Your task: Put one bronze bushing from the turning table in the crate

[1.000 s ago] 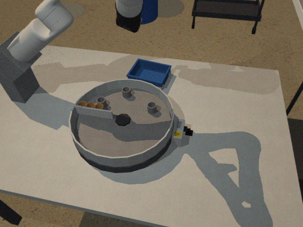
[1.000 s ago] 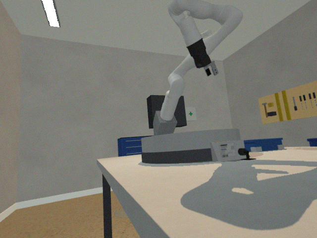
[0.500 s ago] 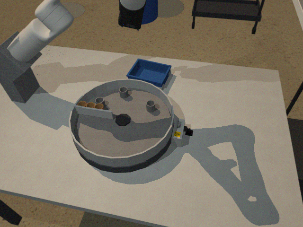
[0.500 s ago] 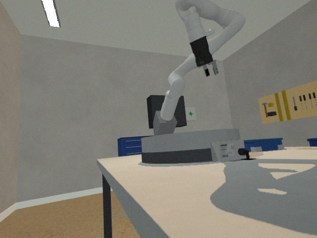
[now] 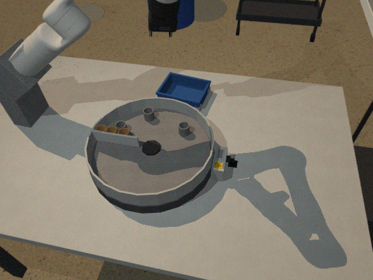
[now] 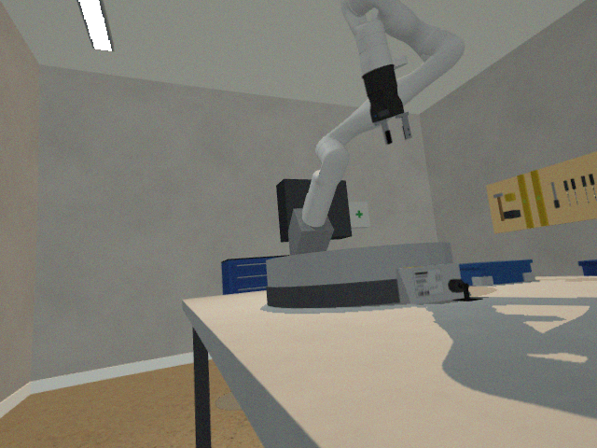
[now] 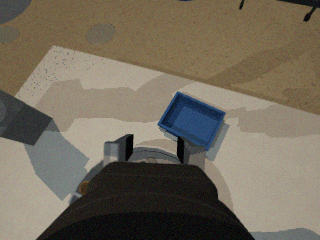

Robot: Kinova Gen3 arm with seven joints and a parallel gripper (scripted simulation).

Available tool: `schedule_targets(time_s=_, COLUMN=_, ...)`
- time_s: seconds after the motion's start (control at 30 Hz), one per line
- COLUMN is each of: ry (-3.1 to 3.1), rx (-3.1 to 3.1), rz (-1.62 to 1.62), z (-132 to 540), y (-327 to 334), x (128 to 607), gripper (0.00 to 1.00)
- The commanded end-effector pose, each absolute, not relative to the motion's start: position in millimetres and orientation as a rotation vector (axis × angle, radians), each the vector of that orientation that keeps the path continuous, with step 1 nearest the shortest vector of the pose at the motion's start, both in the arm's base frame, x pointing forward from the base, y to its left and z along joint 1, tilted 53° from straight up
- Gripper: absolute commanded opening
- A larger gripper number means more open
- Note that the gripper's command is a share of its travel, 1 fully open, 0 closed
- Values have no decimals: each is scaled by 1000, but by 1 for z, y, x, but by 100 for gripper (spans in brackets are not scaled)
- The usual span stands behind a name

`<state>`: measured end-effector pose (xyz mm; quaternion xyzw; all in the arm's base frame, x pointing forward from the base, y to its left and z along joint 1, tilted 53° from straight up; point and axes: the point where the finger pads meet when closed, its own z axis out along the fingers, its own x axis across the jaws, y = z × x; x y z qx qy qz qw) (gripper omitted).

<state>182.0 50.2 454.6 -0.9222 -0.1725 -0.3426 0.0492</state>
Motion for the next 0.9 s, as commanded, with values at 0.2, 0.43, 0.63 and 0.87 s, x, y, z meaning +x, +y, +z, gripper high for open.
schedule_targets(time_s=0.2, ry=-547, rx=-2827, rz=-1044, z=453, y=55, x=182, gripper=100)
schedule_targets(time_s=0.43, ry=-827, rx=-2932, rz=-1167, z=453, y=54, x=182, gripper=100)
schedule_targets(time_s=0.63, ry=-827, rx=-2932, rz=-1167, z=453, y=54, x=182, gripper=100)
schedule_targets(time_s=0.87, ry=-885, rx=-2948, rz=-1192, z=453, y=54, x=182, gripper=100)
